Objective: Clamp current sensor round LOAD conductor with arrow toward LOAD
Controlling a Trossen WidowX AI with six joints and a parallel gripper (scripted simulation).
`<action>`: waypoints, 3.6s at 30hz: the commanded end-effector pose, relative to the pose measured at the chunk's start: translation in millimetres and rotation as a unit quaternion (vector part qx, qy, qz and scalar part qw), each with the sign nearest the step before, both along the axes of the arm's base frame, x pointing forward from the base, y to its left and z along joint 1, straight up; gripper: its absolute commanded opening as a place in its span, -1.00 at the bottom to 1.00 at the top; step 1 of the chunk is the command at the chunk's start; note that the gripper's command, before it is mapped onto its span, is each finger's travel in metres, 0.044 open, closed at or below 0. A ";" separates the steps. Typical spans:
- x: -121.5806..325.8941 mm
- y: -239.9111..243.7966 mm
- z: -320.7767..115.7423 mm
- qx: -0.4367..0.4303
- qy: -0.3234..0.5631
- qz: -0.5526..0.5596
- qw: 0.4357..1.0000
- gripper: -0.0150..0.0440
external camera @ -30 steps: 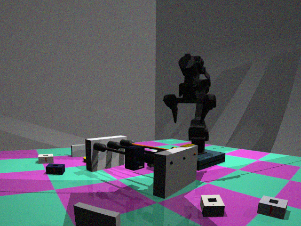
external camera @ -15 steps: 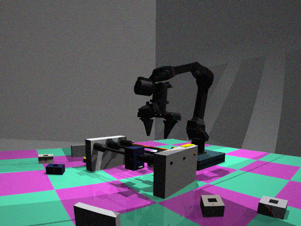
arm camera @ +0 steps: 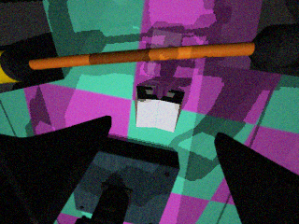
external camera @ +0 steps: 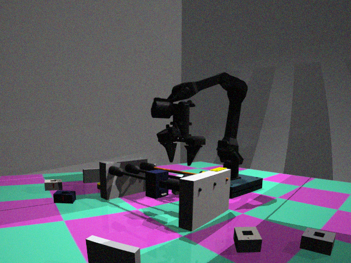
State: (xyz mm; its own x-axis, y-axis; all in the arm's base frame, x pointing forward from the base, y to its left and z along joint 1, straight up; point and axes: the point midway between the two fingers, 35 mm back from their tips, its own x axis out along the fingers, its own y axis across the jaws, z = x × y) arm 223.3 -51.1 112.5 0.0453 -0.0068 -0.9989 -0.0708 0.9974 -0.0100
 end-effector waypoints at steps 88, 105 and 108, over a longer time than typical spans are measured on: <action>-5.1 0.5 74.8 0.003 0.008 0.001 1.000 -0.49; 13.1 3.8 73.7 -0.007 0.008 0.264 0.964 -0.49; 16.9 4.6 73.3 -0.009 0.008 0.318 0.948 -0.49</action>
State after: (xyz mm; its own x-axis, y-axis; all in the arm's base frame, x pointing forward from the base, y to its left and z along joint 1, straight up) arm 232.1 -47.2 183.9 0.0207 0.0014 -0.9998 -0.5453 0.8382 -0.0101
